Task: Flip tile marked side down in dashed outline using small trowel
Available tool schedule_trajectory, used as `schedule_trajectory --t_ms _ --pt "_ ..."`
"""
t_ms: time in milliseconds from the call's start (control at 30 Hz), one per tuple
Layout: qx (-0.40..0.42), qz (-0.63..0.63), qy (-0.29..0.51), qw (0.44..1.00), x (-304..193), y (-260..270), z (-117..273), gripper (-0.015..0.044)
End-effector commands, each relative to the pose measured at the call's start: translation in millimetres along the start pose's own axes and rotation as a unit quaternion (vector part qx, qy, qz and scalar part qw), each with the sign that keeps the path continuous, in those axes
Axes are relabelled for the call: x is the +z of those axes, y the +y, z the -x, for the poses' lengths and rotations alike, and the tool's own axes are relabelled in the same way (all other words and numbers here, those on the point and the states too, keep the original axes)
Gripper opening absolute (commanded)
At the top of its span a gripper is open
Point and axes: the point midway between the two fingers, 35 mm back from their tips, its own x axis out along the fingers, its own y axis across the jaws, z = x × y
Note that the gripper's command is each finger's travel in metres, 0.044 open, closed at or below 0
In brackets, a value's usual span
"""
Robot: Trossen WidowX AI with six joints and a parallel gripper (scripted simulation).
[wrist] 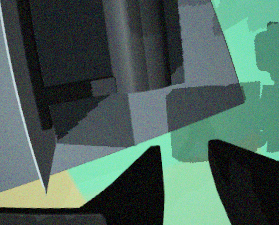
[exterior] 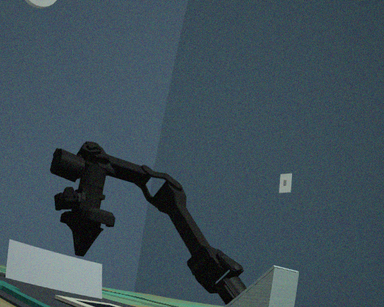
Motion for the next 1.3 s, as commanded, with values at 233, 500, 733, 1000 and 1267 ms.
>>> schedule_trajectory --t_ms 233,500,733,1000,1267 --pt "-0.006 0.004 0.002 1.0 1.2 12.9 -6.3 0.01" --pt "-0.005 0.004 0.002 1.0 1.4 24.5 -12.4 0.01" --pt "-0.005 0.004 0.002 1.0 1.0 34.6 -17.6 0.01" --pt "-0.005 0.004 0.002 1.0 0.4 43.6 -21.8 0.01" --pt "-0.005 0.004 0.003 1.0 0.4 61.0 -22.1 0.01"
